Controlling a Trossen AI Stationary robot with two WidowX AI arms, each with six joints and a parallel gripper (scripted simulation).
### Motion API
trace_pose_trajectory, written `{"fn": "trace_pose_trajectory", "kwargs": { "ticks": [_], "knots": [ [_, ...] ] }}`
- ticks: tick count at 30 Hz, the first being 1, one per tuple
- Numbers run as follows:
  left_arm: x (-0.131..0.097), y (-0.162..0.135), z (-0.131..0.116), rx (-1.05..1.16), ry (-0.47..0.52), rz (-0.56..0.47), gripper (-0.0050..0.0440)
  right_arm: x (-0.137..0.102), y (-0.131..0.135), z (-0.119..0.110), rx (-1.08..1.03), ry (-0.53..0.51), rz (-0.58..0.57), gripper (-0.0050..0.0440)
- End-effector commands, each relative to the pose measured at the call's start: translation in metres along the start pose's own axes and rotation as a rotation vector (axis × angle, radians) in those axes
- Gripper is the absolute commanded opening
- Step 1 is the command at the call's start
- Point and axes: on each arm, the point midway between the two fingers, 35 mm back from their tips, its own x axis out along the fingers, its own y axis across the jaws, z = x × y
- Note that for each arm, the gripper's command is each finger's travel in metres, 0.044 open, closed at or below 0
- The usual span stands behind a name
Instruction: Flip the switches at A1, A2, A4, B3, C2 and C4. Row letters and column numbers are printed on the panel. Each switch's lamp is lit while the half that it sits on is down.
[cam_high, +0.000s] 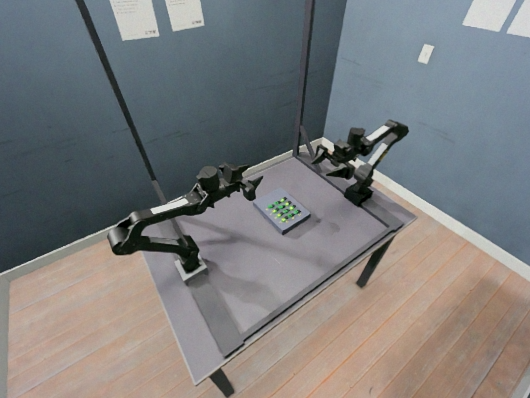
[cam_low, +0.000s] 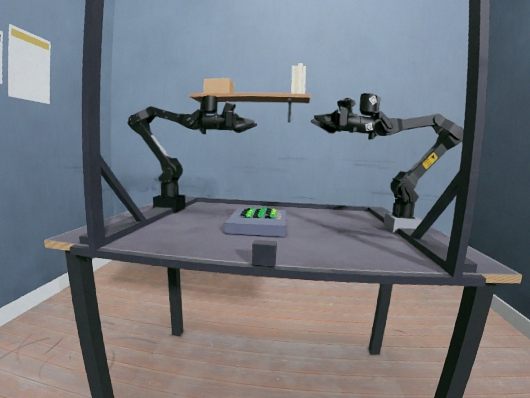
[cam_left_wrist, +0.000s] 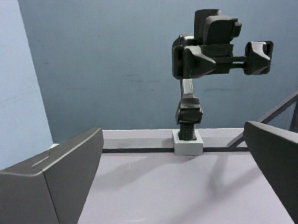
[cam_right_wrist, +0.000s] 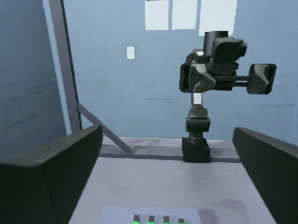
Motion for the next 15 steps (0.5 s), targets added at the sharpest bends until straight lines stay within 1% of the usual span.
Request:
{"fn": "trace_pose_trajectory", "kwargs": {
  "ticks": [1, 3, 6, 7, 10, 14, 15],
  "knots": [
    [-0.001, 0.000, 0.009, 0.001, -0.022, 0.000, 0.0400, -0.002, 0.000, 0.010, 0.001, -0.026, -0.001, 0.0400],
    [-0.003, -0.003, -0.001, 0.007, 0.002, -0.010, 0.0400, 0.001, -0.001, 0.004, -0.001, 0.001, -0.001, 0.0400],
    [-0.005, -0.012, -0.018, 0.020, 0.064, -0.041, 0.0400, 0.009, -0.003, -0.012, -0.006, 0.074, -0.002, 0.0400],
    [-0.006, -0.017, -0.029, 0.028, 0.103, -0.059, 0.0400, 0.013, -0.004, -0.024, -0.008, 0.121, -0.002, 0.0400],
    [-0.008, -0.036, -0.074, 0.057, 0.257, -0.116, 0.0400, 0.027, -0.008, -0.060, -0.011, 0.266, -0.005, 0.0400],
    [-0.012, -0.062, -0.127, 0.088, 0.441, -0.202, 0.0400, 0.043, -0.012, -0.101, -0.014, 0.427, -0.008, 0.0400],
    [-0.012, -0.062, -0.127, 0.088, 0.441, -0.202, 0.0400, 0.043, -0.012, -0.101, -0.014, 0.427, -0.008, 0.0400]
  ]
}}
